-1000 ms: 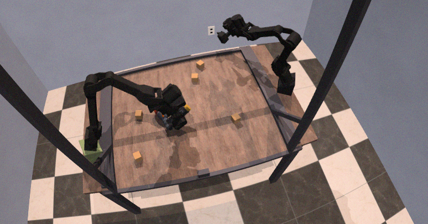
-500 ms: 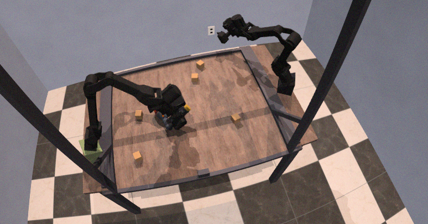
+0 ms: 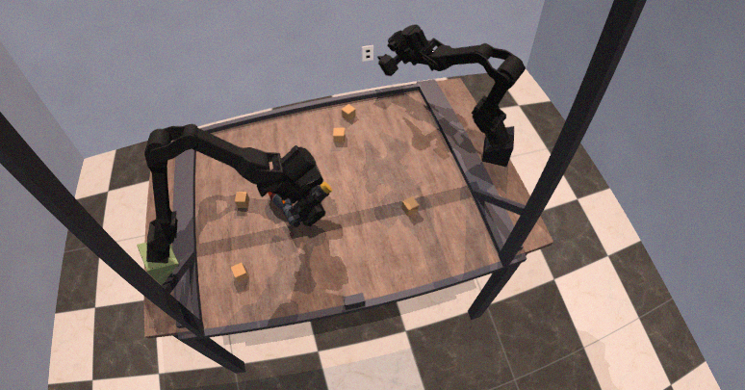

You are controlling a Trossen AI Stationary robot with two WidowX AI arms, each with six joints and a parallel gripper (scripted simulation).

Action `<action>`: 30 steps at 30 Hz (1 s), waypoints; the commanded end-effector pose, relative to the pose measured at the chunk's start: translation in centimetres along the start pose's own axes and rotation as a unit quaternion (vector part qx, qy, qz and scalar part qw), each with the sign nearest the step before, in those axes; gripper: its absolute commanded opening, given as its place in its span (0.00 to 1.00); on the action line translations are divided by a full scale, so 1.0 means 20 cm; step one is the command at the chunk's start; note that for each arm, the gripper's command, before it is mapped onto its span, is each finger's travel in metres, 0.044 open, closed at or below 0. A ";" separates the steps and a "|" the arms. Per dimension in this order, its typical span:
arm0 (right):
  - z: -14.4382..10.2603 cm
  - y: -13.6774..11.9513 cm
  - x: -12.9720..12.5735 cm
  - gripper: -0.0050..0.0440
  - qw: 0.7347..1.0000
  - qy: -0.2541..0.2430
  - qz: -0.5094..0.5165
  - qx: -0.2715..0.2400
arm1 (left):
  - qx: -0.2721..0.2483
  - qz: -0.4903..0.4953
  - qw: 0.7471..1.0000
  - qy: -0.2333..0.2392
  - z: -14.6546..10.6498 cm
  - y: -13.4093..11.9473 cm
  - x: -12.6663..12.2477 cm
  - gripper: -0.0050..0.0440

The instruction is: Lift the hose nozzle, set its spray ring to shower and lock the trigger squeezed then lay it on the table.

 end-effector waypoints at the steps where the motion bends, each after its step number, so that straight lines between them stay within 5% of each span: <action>1: -0.01 0.03 0.00 0.93 1.000 0.003 0.002 -0.011 | -0.013 -0.003 1.000 0.001 -0.03 0.03 0.01 0.45; 12: -0.01 0.03 0.00 0.93 1.000 0.003 0.002 -0.011 | -0.013 -0.003 1.000 0.001 -0.03 0.03 0.01 0.45; 30: -0.01 0.03 0.00 0.93 1.000 0.003 0.002 -0.011 | -0.123 -0.001 0.992 0.009 -0.12 -0.18 -0.01 0.45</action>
Point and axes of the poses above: on each arm, the point midway between the two fingers, 35 mm back from their tips, its own z axis out along the fingers, its own x axis across the jaws, y = z × x, the point moved 10 cm from there along -z, back along the fingers, and after that the axes turned 4 degrees about z, right-handed, at the moved point
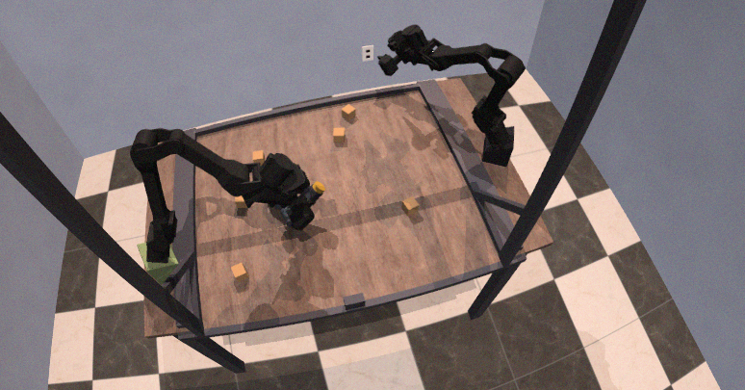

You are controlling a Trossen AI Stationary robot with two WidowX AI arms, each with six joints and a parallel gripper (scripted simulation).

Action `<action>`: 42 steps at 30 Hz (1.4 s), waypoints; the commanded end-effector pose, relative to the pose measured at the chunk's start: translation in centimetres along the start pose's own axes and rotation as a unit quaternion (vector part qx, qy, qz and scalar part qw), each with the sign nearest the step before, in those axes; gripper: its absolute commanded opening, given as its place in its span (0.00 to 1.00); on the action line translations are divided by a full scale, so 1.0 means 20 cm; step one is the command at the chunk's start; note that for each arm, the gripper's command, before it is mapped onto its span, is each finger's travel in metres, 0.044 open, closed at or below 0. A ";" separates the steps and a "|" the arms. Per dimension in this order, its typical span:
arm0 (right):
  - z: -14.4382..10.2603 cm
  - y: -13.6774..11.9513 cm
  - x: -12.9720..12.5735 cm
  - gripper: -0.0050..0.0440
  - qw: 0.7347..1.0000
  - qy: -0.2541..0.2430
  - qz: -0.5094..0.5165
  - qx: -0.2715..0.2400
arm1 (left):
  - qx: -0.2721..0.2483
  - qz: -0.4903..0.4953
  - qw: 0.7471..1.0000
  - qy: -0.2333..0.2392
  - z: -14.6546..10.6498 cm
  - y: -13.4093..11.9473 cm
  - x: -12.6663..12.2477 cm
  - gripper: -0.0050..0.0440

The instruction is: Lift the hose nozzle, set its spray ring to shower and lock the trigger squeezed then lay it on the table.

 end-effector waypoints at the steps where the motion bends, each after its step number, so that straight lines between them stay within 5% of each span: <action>1: -0.01 0.03 0.00 0.93 1.000 0.003 0.002 -0.011 | -0.031 -0.002 1.000 0.002 -0.05 -0.02 0.01 0.45; 25: -0.01 0.03 0.00 0.93 1.000 0.003 0.002 -0.011 | -0.034 -0.003 0.999 0.002 -0.04 -0.04 0.00 0.45; 42: -0.01 0.03 0.00 0.93 1.000 0.003 0.002 -0.011 | -0.131 -0.001 0.991 0.008 -0.12 -0.22 -0.01 0.45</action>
Point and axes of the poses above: on each arm, the point midway between the two fingers, 35 mm back from their tips, its own z axis out along the fingers, its own x axis across the jaws, y = z × x, the point moved 10 cm from there along -z, back along the fingers, and after that the axes turned 4 degrees about z, right-handed, at the moved point
